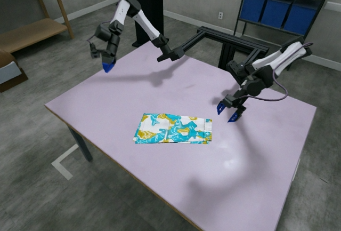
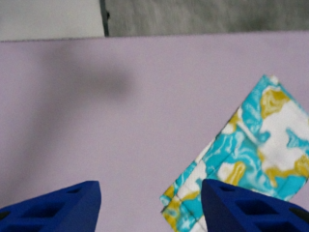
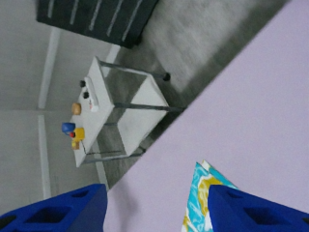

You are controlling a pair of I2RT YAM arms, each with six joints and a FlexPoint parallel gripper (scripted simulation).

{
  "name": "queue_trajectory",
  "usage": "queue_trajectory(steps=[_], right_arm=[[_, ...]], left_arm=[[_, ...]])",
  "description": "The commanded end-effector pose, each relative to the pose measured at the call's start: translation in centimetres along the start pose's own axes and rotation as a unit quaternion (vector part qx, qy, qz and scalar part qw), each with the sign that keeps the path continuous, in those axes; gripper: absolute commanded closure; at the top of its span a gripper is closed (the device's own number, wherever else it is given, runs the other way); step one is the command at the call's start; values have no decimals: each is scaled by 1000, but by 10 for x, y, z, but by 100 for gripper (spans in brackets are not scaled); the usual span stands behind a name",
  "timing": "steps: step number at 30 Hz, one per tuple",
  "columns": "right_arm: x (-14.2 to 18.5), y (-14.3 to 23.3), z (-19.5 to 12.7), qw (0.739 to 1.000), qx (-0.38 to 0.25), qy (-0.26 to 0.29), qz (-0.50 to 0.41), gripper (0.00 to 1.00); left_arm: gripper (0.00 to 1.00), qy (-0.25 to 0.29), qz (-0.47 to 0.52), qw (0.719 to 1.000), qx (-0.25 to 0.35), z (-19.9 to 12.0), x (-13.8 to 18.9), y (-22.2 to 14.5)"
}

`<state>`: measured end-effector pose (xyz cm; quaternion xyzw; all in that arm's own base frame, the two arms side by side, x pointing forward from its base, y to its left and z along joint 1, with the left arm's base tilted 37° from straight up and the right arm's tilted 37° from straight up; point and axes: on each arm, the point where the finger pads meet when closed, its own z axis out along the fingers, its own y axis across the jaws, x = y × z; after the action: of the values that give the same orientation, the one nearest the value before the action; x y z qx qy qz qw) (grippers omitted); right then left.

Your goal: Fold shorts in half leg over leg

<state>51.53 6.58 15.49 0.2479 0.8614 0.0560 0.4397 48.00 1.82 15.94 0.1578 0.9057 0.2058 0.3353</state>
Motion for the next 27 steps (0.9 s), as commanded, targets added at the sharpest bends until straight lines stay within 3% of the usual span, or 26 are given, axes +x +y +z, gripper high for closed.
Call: queue_trajectory(steps=[1, 4, 14, 23, 27], right_arm=[[-33, 12, -28, 998, -51, -35, -20, 45], [-35, 11, -31, 997, -54, -38, -26, 45], [-83, 6, -92, 987, -99, -108, -70, 45], [-103, -3, -132, 976, -118, -148, -107, 45], [-121, -5, -162, 964, -133, -191, -128, 45]], left_arm=[[45, -59, -51, 997, -1, -20, -21, 15], [45, -68, -56, 996, 2, -25, -24, 14], [45, -164, -129, 978, 2, -79, -47, 41], [45, -225, -171, 959, 8, -117, -57, 55], [45, -269, -195, 943, 13, -144, -65, 64]])
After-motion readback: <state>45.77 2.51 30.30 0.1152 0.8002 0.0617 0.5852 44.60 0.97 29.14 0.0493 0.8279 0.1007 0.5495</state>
